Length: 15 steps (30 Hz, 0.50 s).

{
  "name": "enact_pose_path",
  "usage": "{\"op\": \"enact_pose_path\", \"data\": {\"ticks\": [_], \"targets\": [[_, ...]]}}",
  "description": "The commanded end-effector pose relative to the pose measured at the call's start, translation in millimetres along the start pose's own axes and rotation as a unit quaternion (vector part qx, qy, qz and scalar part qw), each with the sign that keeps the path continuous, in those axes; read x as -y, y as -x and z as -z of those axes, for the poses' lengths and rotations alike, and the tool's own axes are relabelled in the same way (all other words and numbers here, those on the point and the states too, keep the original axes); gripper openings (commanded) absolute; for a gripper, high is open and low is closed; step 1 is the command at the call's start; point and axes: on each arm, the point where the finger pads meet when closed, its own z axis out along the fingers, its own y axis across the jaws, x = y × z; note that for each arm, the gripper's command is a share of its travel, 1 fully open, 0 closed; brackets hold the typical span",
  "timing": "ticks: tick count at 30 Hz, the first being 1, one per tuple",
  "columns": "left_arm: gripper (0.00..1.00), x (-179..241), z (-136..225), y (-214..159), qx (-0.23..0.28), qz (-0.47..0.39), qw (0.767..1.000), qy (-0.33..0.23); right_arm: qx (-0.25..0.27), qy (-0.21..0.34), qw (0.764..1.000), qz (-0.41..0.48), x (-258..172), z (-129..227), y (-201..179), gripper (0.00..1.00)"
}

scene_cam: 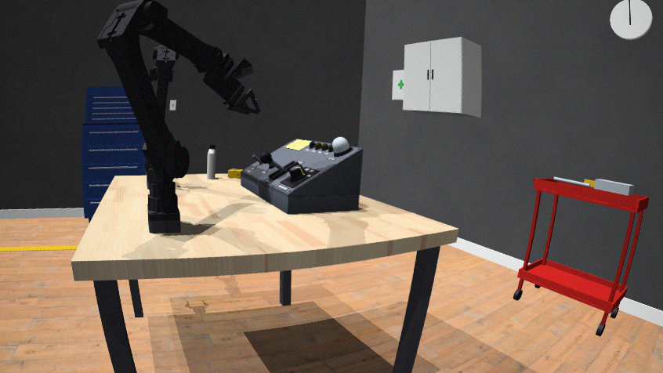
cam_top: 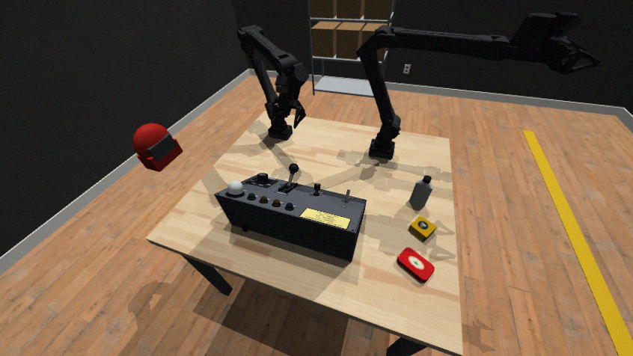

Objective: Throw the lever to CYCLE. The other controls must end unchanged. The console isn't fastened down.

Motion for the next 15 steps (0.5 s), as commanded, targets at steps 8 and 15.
{"op": "enact_pose_path", "data": {"ticks": [8,15], "targets": [[1.0,-6.5,6.8,20.0,0.015,0.004,1.0,0.005,0.021,0.013,0.999,-0.028,-9.4,21.7,37.1,1.0],[1.0,-6.5,6.8,20.0,0.015,0.004,1.0,0.005,-0.043,0.006,0.999,-0.021,-26.4,-9.4,37.6,1.0]]}}
